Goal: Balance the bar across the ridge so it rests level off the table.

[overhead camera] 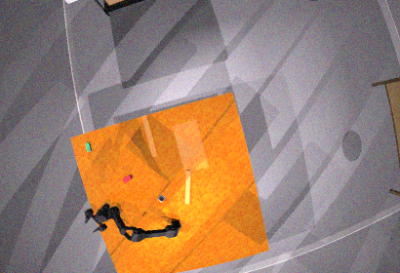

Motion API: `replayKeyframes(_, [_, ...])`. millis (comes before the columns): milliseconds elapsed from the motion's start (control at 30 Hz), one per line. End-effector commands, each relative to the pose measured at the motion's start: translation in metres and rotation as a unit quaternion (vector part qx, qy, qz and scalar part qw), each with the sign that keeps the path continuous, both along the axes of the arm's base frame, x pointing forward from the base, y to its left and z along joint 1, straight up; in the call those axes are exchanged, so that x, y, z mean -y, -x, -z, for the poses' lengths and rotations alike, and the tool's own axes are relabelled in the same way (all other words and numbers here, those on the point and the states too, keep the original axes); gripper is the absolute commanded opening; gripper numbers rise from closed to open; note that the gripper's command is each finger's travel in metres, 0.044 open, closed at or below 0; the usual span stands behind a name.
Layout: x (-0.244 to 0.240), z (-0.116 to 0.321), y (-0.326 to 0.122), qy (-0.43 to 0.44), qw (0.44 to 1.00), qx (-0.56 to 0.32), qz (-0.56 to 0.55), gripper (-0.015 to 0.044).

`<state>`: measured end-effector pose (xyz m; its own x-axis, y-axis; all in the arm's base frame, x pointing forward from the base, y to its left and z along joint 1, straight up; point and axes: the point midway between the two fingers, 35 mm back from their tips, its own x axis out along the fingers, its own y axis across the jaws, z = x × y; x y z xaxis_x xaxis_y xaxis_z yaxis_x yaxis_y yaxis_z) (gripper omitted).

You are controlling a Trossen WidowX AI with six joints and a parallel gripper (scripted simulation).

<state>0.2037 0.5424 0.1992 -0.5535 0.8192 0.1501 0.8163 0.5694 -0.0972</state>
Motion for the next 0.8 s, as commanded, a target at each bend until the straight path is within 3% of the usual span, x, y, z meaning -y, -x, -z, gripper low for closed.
replayKeyframes(0, [0.000,0.000,-0.002,0.002,1.000,-0.003,0.002,0.0374])
replayKeyframes(100, [0.006,-0.002,-0.023,0.031,0.998,-0.041,0.027,0.0315])
replayKeyframes(433, [0.044,-0.006,-0.112,0.133,0.958,-0.215,0.136,0.0315])
replayKeyframes(767, [0.101,-0.002,-0.189,0.195,0.867,-0.393,0.237,0.0315])
